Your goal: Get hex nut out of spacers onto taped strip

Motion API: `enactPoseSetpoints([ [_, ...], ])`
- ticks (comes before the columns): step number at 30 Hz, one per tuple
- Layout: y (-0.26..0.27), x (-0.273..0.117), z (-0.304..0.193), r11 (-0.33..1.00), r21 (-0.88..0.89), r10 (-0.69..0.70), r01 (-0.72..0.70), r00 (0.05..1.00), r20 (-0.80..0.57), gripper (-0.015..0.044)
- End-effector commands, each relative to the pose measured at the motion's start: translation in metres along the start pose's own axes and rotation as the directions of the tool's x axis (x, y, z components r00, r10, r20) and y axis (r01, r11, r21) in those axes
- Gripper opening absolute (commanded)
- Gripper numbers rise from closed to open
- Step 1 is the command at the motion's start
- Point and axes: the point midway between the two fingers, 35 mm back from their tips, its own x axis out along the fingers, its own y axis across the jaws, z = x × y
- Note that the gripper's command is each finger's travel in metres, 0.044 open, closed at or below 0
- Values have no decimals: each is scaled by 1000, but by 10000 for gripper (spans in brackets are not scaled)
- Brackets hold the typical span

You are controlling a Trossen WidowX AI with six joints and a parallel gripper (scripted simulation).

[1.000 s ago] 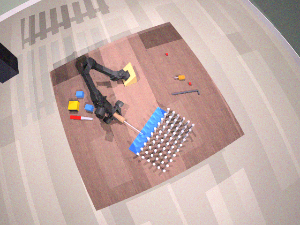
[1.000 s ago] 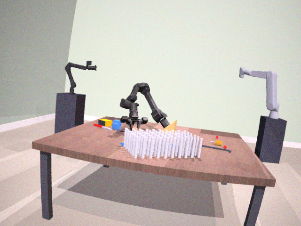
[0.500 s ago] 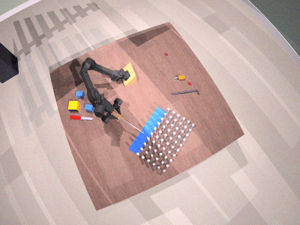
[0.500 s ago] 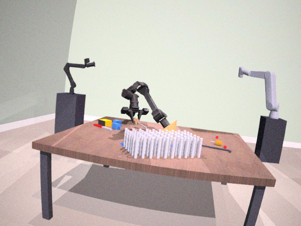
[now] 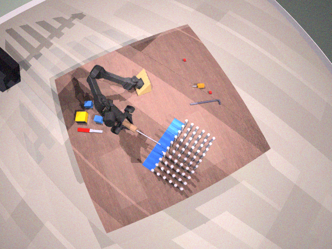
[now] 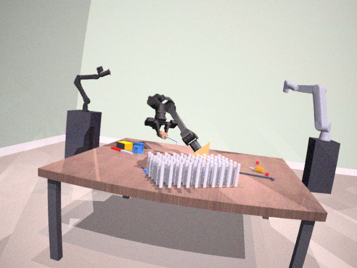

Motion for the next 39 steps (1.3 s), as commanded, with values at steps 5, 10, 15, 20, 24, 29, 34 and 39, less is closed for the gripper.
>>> enactPoseSetpoints([
  [5, -10, 7, -25, 968, -251, -35, 28, 999, -22, 0],
  [10, -18, 10, -41, 912, -408, -55, 39, 998, -30, 0],
  [15, -28, 14, -57, 836, -547, -72, 41, 997, -36, 0],
  [20, -39, 16, -71, 777, -628, -78, 34, 996, -42, 0],
  [24, -45, 17, -79, 724, -689, -84, 30, 995, -45, 0],
  [29, -55, 19, -93, 610, -792, -100, 21, 994, -51, 0],
  [34, -67, 20, -108, 472, -882, -117, 6, 992, -56, 0],
  [39, -78, 22, -122, 315, -949, -131, -13, 990, -58, 0],
])
